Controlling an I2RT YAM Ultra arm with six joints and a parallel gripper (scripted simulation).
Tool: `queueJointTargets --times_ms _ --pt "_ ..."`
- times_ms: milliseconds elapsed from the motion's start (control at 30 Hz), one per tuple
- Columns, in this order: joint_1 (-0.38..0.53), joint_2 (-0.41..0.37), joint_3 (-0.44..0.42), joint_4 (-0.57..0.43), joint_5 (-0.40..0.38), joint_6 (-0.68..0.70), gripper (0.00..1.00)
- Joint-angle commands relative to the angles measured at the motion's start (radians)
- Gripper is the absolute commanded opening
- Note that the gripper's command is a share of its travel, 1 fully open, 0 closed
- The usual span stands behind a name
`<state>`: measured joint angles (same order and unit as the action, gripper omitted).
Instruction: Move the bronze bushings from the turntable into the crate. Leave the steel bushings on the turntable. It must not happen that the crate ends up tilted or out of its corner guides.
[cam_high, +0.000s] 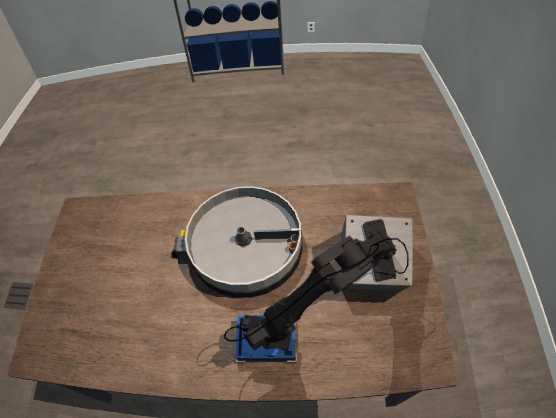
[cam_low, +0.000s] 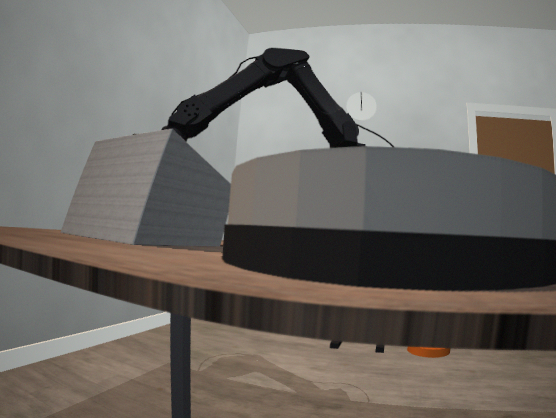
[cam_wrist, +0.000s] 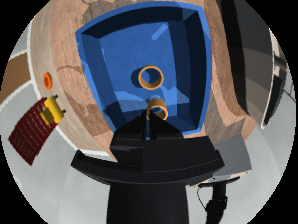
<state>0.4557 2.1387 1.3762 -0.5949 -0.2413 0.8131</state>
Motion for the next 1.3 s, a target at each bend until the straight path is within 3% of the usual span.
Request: queueJointTargets --times_ms 0,1267 --pt "-0.004 0.015 0.027 0.003 0.011 0.008 0.0" --pt "0.001 0.033 0.037 0.014 0.012 0.009 0.0"
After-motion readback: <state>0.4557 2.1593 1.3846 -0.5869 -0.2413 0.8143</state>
